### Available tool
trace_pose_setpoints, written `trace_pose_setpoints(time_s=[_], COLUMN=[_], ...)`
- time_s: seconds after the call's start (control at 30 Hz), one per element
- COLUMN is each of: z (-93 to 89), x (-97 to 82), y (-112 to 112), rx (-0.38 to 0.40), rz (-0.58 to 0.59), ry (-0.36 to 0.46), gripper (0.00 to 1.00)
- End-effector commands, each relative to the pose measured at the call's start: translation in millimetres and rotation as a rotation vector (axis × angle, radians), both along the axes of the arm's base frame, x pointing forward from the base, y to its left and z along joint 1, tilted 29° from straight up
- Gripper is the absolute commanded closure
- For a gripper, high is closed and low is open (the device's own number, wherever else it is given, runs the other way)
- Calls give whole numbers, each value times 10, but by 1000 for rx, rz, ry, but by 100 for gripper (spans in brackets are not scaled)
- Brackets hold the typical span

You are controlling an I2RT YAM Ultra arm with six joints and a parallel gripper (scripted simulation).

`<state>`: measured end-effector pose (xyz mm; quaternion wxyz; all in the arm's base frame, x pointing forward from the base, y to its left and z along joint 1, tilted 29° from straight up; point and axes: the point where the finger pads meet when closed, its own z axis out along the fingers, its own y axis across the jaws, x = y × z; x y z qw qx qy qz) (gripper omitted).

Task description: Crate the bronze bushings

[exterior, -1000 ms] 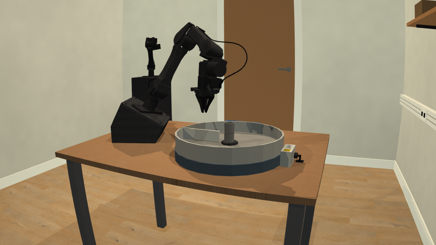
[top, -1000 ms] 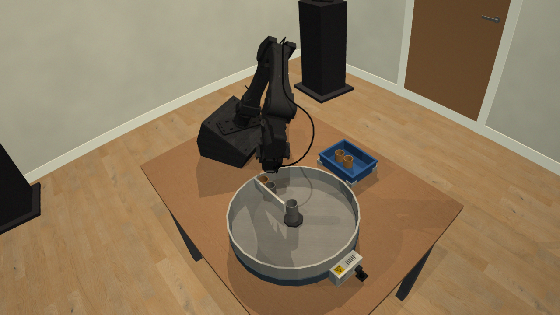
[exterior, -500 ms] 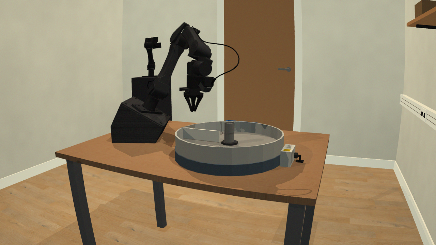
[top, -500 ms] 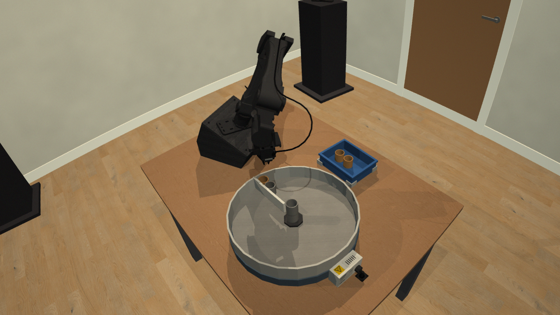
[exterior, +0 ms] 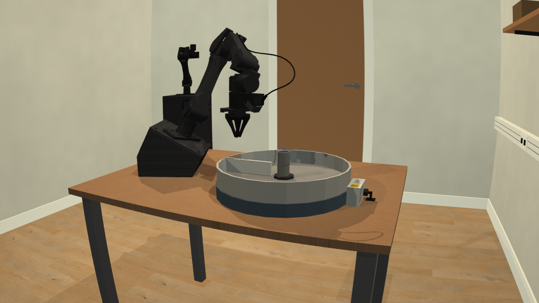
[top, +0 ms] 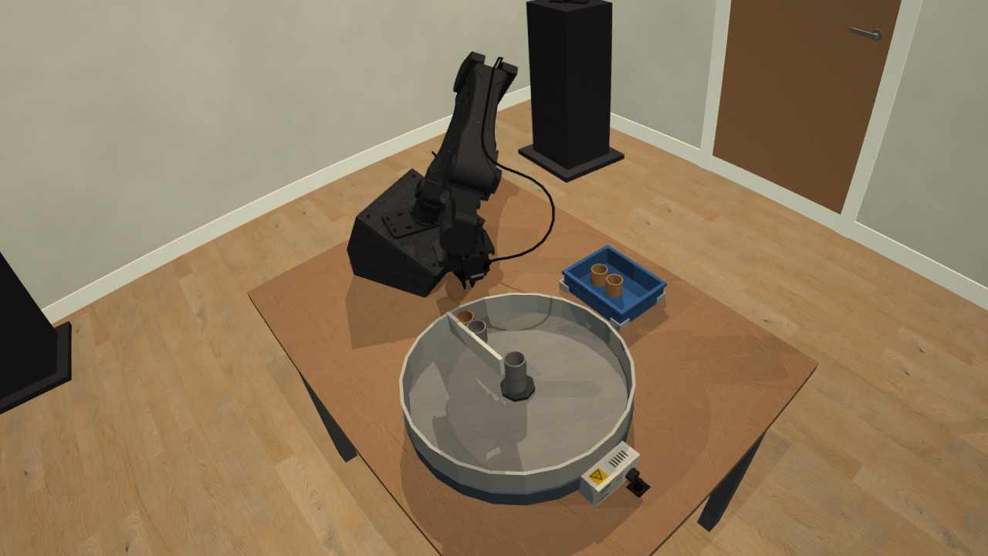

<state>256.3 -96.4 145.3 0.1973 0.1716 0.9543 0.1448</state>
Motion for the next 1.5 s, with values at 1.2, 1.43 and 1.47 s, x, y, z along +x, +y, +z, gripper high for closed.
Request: trace_pose_setpoints(time_s=[1.2,1.43,1.47], z=[161,136,136], x=[61,68,68], y=[-72,-77,-77], rx=[-31,-24,-24], rz=[1,0,0], ry=[-61,-53,-53], gripper=[87,87,87])
